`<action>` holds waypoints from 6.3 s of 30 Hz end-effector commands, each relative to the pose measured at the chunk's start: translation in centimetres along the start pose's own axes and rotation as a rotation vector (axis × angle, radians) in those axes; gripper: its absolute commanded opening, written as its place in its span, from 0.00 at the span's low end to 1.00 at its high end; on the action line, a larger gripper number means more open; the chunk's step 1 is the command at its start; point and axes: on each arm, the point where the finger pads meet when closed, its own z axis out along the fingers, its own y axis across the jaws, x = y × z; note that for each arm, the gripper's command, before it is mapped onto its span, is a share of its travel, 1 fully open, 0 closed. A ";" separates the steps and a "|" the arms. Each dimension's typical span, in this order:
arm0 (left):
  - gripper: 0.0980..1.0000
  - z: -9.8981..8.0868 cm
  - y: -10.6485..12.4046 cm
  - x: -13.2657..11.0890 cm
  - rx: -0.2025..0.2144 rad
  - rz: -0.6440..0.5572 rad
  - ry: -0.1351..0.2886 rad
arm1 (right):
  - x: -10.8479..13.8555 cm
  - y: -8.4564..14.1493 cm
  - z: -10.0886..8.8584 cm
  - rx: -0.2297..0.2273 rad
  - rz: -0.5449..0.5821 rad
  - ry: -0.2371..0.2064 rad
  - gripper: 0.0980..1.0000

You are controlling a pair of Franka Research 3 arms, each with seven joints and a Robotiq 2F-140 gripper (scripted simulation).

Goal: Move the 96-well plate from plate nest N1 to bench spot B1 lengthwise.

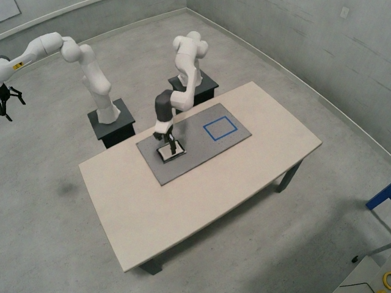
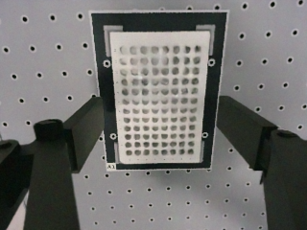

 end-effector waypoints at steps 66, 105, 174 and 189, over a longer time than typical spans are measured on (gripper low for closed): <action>0.59 0.2 0.0 0.0 0.001 -0.002 -0.001 | 0.0 0.0 0.0 0.000 0.000 0.000 1.00; 0.66 0.2 0.0 0.0 0.001 -0.002 -0.001 | 0.0 0.0 0.0 0.000 0.000 0.000 1.00; 0.66 1.9 0.0 0.0 0.001 -0.002 -0.001 | 0.0 0.0 0.0 0.000 0.000 0.000 1.00; 0.66 2.4 0.0 0.0 0.001 -0.002 -0.001 | 0.0 0.0 0.0 0.000 0.000 0.000 1.00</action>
